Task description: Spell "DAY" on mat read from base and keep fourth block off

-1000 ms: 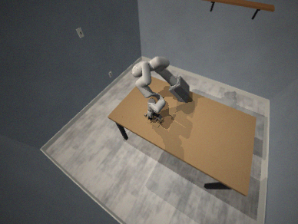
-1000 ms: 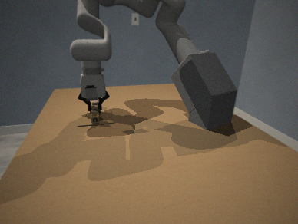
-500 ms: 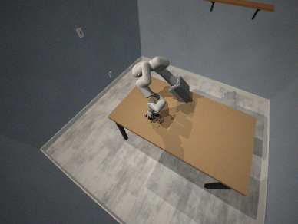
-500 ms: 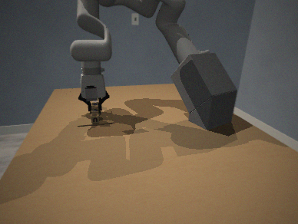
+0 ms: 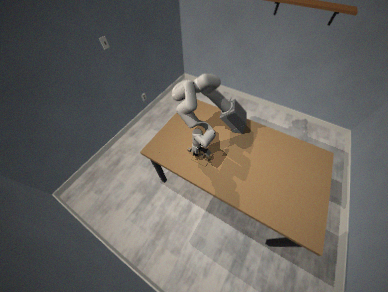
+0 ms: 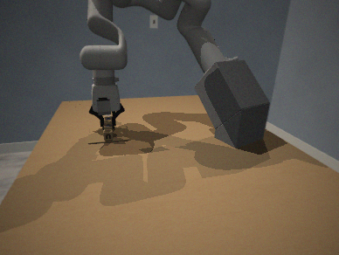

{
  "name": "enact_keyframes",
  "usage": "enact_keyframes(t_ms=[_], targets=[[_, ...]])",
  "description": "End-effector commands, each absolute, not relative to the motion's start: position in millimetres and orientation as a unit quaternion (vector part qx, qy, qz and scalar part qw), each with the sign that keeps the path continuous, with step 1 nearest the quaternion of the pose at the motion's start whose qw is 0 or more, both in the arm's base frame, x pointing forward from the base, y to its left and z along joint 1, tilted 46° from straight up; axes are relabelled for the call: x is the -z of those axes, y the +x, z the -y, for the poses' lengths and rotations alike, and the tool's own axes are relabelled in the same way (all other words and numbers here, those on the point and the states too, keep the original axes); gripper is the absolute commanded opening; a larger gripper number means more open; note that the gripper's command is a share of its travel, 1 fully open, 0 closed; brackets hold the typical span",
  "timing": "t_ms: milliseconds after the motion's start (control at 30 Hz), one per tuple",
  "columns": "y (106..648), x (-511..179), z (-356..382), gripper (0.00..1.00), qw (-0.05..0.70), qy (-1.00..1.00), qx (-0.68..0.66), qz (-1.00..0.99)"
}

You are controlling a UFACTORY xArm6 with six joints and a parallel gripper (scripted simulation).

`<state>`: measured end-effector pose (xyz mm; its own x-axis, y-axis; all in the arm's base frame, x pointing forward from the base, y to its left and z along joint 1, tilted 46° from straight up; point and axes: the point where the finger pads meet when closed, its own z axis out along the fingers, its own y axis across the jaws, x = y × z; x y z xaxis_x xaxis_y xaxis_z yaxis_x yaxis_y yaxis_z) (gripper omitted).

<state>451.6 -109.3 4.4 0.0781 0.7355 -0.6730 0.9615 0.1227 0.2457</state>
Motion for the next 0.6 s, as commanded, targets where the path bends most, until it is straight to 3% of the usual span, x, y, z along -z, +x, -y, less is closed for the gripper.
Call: enact_keyframes(t_ms=[0, 333, 567], targets=[[452.3, -5.1, 108.5, 0.27, 0.355, 0.643, 0.158, -0.66], [452.3, -5.1, 108.5, 0.27, 0.355, 0.643, 0.158, -0.66], [452.3, -5.1, 108.5, 0.39, 0.355, 0.643, 0.158, -0.66]])
